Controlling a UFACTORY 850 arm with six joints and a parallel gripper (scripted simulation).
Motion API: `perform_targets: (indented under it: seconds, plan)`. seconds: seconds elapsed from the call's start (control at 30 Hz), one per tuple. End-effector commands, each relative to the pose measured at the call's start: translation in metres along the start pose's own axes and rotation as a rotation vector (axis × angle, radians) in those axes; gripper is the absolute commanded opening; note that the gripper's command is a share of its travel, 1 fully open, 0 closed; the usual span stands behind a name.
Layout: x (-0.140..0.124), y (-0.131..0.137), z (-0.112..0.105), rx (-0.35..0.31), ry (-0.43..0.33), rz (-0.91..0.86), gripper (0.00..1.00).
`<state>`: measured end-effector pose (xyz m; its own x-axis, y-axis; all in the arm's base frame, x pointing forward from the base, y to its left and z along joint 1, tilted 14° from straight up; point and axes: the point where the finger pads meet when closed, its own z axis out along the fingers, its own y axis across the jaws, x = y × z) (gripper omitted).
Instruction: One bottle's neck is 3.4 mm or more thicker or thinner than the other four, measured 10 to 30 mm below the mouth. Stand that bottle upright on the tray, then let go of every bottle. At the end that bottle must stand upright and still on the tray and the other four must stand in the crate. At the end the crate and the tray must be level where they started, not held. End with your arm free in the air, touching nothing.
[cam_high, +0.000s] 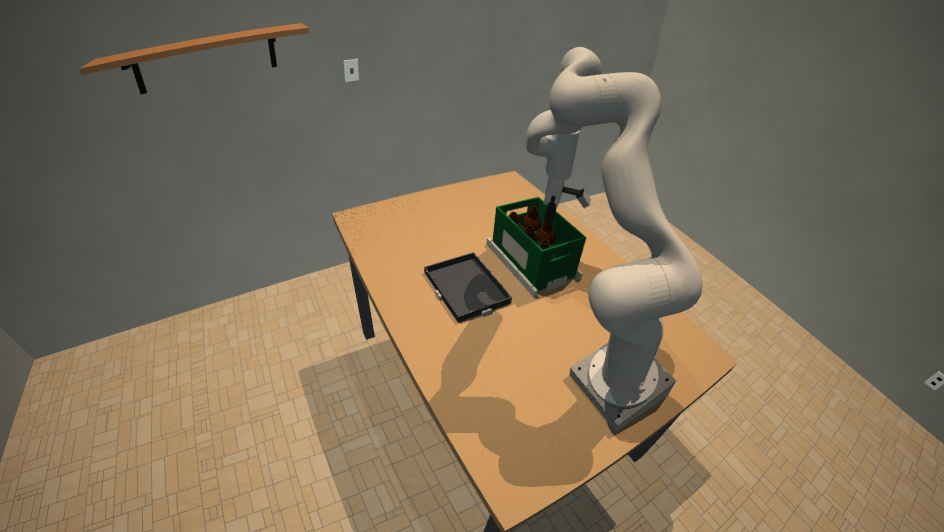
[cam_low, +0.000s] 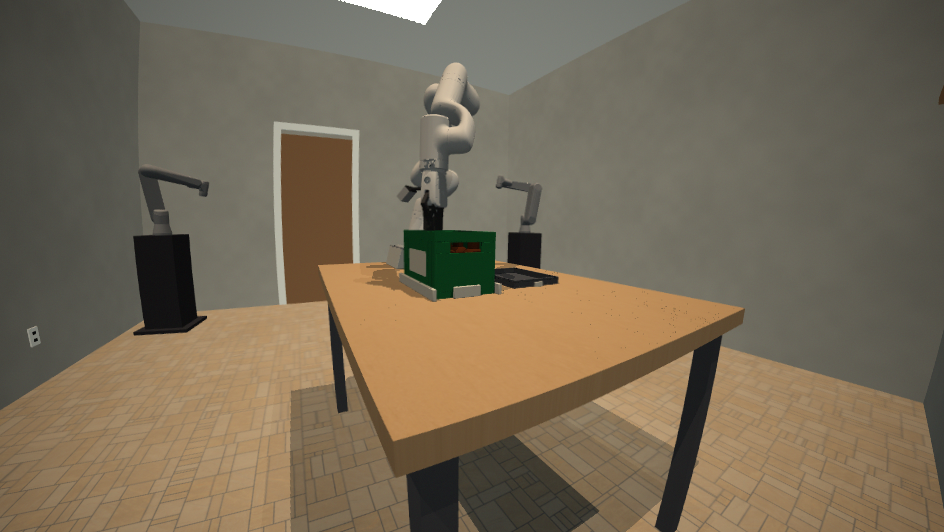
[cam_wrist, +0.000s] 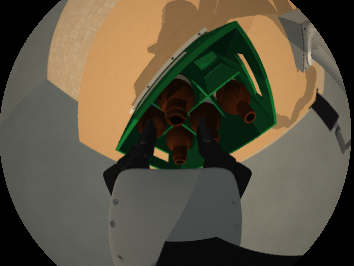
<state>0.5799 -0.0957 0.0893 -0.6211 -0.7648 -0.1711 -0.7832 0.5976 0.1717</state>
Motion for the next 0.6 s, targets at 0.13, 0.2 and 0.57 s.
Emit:
perform_targets:
  seconds: [0.13,0.2,0.57]
  plan:
    - [0.000,-0.001,0.005,0.002,-0.001,0.000,0.65]
    - [0.000,-0.001,0.008,0.002,-0.001,0.000,0.65]
    - [0.000,-0.001,0.021,0.002,-0.001,0.000,0.65]
